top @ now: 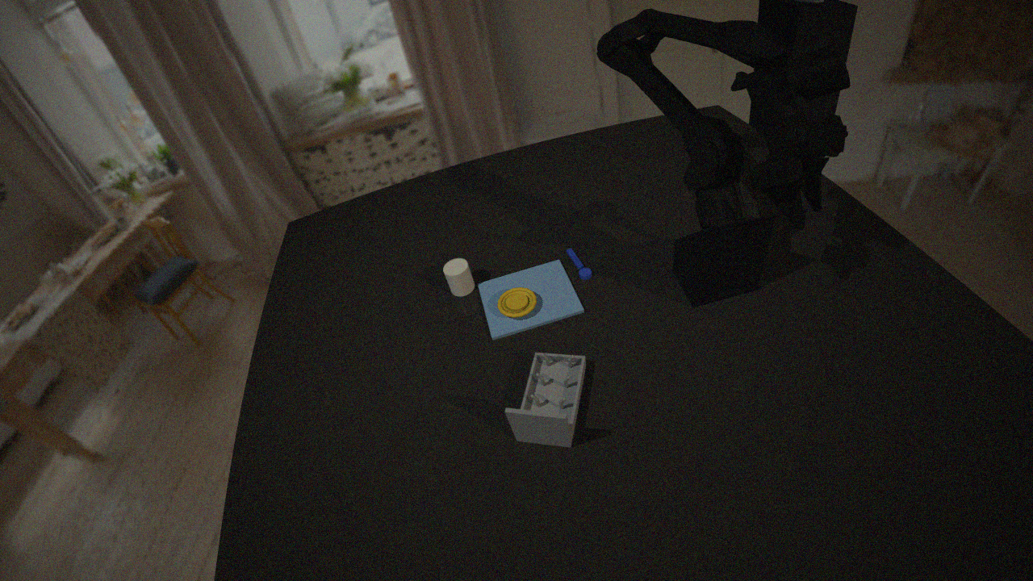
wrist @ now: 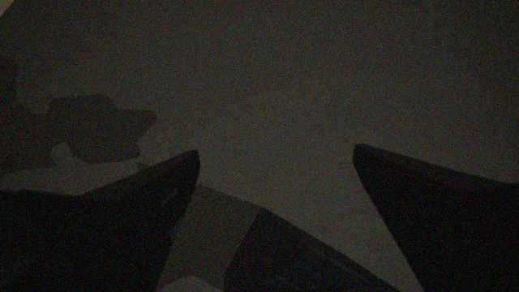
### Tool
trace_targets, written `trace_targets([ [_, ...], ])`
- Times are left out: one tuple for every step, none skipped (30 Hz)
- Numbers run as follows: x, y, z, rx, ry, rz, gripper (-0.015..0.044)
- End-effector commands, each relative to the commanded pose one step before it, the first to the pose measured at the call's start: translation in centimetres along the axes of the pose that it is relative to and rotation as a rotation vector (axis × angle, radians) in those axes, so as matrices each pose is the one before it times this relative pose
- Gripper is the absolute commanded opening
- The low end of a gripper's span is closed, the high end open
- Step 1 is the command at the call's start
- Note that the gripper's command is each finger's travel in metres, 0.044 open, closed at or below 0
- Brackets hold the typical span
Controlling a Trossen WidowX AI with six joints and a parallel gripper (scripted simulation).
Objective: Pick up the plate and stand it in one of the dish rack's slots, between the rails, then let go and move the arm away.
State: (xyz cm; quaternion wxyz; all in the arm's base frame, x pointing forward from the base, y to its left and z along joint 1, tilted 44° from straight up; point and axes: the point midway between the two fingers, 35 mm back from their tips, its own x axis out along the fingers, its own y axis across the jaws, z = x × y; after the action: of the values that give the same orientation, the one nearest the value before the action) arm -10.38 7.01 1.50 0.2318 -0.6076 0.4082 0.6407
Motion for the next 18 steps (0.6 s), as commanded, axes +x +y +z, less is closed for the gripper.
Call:
trace_targets([
  [-0.038, -0.090, 0.070, 0.0051, -0.00122, -0.00221, 0.0400],
  [-0.114, -0.274, 0.207, 0.0155, -0.00359, -0.00663, 0.0400],
  [-0.187, -0.465, 0.341, 0.0258, -0.00573, -0.01104, 0.0400],
  [-0.220, -0.576, 0.407, 0.0313, -0.00651, -0.01337, 0.0400],
  [-0.212, -0.589, 0.403, 0.0314, -0.00604, -0.01336, 0.0400],
  [-0.203, -0.602, 0.398, 0.0315, -0.00556, -0.01335, 0.0400],
  [-0.194, -0.615, 0.394, 0.0316, -0.00509, -0.01334, 0.0400],
  [-0.185, -0.628, 0.389, 0.0316, -0.00461, -0.01334, 0.0400],
  [-0.175, -0.641, 0.384, 0.0317, -0.00414, -0.01333, 0.0400],
  [-0.165, -0.653, 0.380, 0.0317, -0.00366, -0.01333, 0.0400],
  [-0.156, -0.655, 0.340, 0.0286, -0.00498, -0.01213, 0.0400],
  [-0.143, -0.650, 0.324, 0.0279, -0.00439, -0.01189, 0.0400],
  [-0.134, -0.661, 0.317, 0.0280, -0.00393, -0.01195, 0.0400],
  [-0.125, -0.672, 0.310, 0.0280, -0.00346, -0.01201, 0.0400],
  [-0.116, -0.684, 0.303, 0.0281, -0.00300, -0.01206, 0.0400],
  [-0.106, -0.694, 0.296, 0.0281, -0.00254, -0.01211, 0.0400],
  [-0.097, -0.705, 0.288, 0.0281, -0.00207, -0.01216, 0.0400],
  [-0.087, -0.716, 0.281, 0.0282, -0.00161, -0.01221, 0.0400],
])
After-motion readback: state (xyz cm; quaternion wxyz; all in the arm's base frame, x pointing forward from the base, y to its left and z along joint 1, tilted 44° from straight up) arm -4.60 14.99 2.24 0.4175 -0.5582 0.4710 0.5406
